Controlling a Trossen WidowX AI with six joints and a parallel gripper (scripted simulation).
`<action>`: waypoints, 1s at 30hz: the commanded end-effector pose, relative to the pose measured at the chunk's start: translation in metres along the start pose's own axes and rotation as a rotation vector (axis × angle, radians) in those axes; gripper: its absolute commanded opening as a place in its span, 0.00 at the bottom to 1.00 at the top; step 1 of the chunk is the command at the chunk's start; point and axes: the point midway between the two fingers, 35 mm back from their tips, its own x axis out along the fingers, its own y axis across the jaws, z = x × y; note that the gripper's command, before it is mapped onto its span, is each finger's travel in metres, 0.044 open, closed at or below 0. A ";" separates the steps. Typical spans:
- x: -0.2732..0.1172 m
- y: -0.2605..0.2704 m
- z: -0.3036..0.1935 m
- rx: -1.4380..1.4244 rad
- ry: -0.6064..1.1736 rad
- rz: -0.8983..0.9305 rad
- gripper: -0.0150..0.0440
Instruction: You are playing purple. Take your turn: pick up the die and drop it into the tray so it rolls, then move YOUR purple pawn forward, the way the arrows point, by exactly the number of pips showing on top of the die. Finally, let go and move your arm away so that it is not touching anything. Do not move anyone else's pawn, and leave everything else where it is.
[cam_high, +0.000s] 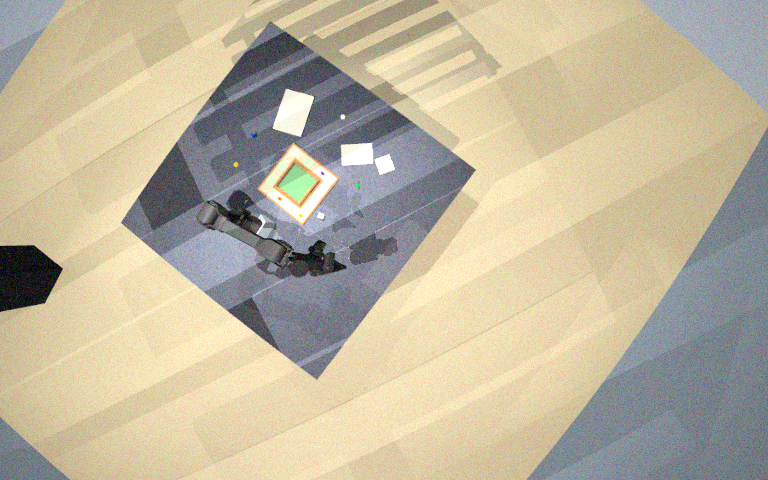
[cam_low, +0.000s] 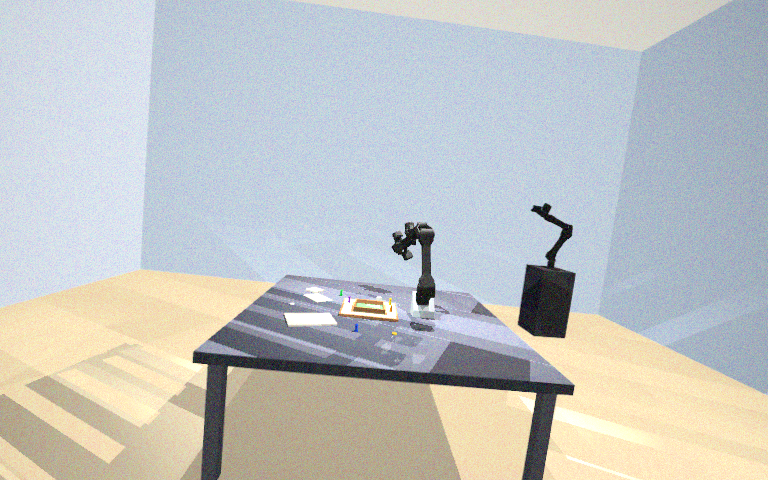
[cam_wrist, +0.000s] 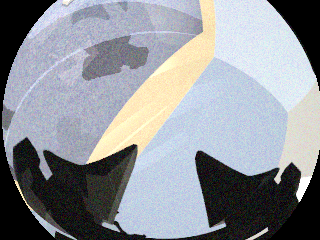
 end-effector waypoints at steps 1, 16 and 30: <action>0.012 0.028 0.060 0.079 -0.114 0.159 0.72; -0.029 0.163 0.257 0.404 -0.178 0.972 0.72; -0.034 0.189 0.272 0.434 -0.143 1.052 0.72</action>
